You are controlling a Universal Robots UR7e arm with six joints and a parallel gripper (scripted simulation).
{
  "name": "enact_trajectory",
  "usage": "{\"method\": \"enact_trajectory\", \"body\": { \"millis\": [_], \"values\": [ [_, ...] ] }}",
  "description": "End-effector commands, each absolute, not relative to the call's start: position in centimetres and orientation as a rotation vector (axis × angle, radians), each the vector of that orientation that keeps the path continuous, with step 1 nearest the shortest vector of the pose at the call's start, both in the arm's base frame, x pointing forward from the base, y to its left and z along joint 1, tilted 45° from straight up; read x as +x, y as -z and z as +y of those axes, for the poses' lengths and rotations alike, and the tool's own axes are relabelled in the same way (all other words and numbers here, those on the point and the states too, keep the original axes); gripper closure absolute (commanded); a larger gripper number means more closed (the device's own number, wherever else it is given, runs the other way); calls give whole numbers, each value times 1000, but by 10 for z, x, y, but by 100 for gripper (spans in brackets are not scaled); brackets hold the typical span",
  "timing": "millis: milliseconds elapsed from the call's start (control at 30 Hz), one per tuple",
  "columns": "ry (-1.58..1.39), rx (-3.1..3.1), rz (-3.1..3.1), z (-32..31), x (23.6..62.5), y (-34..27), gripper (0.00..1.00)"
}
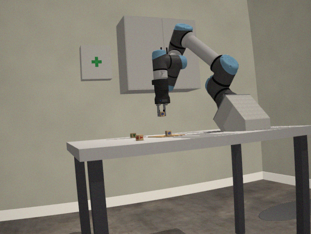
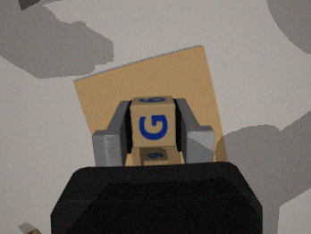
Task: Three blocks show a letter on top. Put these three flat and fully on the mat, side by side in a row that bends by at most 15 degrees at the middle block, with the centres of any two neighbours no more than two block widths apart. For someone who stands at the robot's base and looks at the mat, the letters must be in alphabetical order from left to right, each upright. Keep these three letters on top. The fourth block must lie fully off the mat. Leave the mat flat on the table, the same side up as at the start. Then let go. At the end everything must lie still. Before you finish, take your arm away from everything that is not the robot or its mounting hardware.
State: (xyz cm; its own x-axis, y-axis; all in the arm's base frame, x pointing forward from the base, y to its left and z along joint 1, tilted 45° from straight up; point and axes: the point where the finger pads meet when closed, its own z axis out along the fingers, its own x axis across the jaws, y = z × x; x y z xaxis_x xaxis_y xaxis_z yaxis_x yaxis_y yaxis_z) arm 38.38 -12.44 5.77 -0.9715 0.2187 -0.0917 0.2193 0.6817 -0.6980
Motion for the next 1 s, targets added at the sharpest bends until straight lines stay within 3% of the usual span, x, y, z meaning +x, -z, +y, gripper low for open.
{"method": "enact_trajectory", "body": {
  "millis": [0, 967],
  "values": [
    [1196, 379, 2878, -125, 385, -58, 51],
    [1197, 377, 2884, -160, 378, -21, 51]
  ]
}}
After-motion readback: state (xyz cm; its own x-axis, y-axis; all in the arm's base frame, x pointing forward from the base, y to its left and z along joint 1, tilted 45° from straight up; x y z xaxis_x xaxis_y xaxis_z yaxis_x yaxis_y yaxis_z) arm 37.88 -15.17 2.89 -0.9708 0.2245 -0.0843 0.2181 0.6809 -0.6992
